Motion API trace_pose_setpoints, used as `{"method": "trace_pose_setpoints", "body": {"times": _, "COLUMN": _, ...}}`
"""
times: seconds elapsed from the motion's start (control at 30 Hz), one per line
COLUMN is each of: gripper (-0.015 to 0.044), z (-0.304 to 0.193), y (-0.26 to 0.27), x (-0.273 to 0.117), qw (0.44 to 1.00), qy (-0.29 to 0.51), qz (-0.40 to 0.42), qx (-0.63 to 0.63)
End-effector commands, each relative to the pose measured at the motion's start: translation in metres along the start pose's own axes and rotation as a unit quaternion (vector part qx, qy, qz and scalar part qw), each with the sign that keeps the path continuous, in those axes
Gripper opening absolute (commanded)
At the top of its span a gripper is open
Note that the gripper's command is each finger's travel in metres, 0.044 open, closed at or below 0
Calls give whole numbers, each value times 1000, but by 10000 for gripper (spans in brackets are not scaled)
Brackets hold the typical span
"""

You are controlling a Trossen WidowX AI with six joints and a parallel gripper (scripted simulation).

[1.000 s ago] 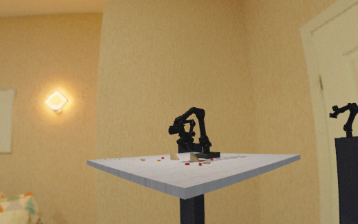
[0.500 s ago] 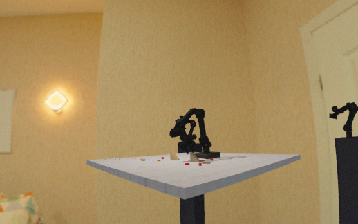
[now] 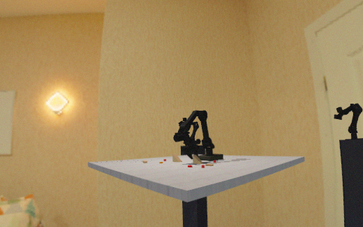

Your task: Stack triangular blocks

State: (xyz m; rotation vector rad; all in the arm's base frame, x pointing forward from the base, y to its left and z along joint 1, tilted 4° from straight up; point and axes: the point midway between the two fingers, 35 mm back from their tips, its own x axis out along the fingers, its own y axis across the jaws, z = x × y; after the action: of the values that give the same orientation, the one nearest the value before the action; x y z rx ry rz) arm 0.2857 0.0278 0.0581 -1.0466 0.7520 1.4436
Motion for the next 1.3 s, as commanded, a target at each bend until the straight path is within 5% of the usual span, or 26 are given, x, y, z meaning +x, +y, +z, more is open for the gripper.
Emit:
{"method": "trace_pose_setpoints", "body": {"times": 0.0, "gripper": 440, "z": 0, "y": 2, "x": 8, "qw": 1000, "qy": -3, "qz": 5, "qx": 3}}
{"method": "trace_pose_setpoints", "body": {"times": 0.53, "gripper": 440, "z": 2, "y": 6, "x": 31, "qw": 1000, "qy": -4, "qz": 5, "qx": 3}}
{"method": "trace_pose_setpoints", "body": {"times": 0.8, "gripper": 230, "z": 2, "y": 6, "x": 31, "qw": 1000, "qy": -4, "qz": 5, "qx": 3}}
{"method": "trace_pose_setpoints", "body": {"times": 1.03, "gripper": 183, "z": 2, "y": 6, "x": 31, "qw": 1000, "qy": -4, "qz": 5, "qx": 3}}
{"method": "trace_pose_setpoints", "body": {"times": 1.27, "gripper": 0, "z": 3, "y": 6, "x": 27, "qw": 1000, "qy": -3, "qz": 4, "qx": 1}}
